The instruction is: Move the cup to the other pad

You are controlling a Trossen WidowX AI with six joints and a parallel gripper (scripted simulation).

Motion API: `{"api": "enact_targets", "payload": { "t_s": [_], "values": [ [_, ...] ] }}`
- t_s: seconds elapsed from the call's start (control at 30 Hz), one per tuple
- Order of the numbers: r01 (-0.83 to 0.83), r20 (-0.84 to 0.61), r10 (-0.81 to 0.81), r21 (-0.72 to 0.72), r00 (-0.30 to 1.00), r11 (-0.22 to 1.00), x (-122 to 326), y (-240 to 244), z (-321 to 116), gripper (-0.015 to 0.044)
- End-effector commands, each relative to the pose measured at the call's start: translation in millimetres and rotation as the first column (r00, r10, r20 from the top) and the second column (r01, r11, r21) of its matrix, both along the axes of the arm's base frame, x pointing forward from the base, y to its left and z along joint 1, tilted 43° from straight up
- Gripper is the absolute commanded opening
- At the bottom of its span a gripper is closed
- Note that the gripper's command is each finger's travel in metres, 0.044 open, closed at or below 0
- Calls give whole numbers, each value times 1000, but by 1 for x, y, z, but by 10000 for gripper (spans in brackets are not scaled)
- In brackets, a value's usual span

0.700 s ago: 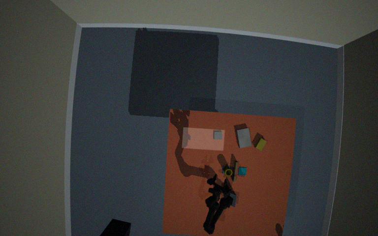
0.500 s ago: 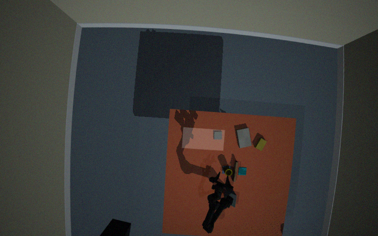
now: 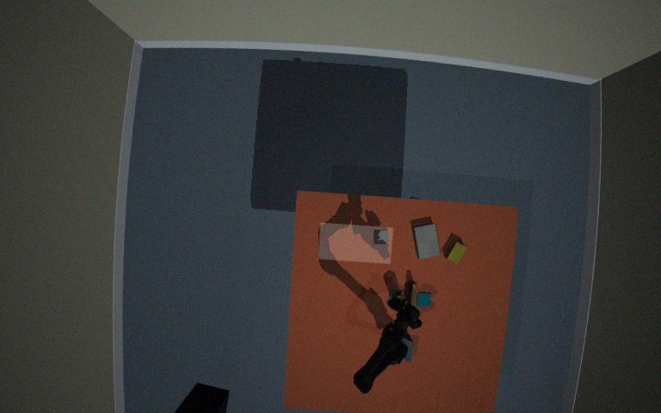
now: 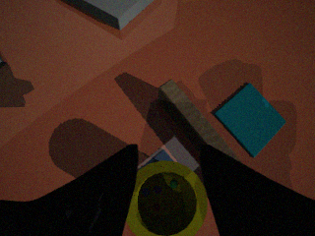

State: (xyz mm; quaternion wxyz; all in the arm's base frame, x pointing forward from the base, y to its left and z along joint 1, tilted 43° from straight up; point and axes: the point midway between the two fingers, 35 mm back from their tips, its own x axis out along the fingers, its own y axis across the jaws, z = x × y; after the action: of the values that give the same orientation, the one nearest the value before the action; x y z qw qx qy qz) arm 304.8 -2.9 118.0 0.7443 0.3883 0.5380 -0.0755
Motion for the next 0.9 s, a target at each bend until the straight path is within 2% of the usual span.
{"api": "enact_targets", "payload": {
  "t_s": [0.0, 0.87],
  "values": [
    [550, -778, -174, 248, 604, 798, -50, 14, -19, 166],
    [562, -790, -174, 244, 588, 790, -48, 24, -26, 166]
  ]
}}
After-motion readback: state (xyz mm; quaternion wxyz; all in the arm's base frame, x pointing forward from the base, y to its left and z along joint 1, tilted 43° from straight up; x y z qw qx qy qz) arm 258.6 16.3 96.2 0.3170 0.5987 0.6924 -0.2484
